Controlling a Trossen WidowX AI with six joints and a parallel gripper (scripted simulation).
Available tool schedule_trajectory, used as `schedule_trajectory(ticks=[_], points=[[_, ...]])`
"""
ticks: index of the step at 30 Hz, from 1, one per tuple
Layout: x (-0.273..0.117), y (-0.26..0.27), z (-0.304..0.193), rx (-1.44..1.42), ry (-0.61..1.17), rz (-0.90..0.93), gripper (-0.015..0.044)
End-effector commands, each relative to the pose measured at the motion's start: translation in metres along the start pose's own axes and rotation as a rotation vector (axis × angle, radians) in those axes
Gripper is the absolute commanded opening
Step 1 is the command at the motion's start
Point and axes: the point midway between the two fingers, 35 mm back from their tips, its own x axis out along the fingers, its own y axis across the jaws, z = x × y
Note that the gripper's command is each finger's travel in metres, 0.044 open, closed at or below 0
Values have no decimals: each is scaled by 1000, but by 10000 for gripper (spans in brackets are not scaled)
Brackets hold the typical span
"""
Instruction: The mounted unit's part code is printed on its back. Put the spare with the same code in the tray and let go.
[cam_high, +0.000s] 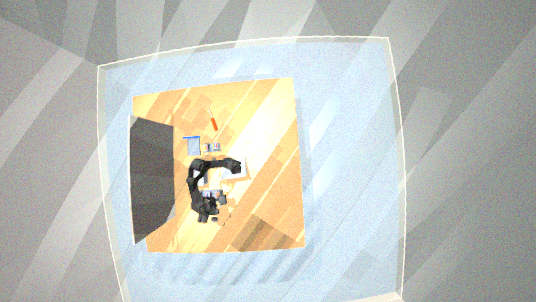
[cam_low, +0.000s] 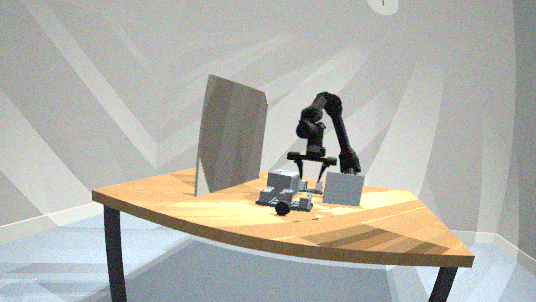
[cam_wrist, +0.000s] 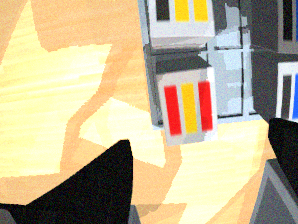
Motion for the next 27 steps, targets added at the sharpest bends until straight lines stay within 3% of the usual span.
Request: schedule_trajectory(ticks=[1,27], points=[[2,0,-3,-4,4,-2,300],[41,-3,-1,-4,3,-3,300]])
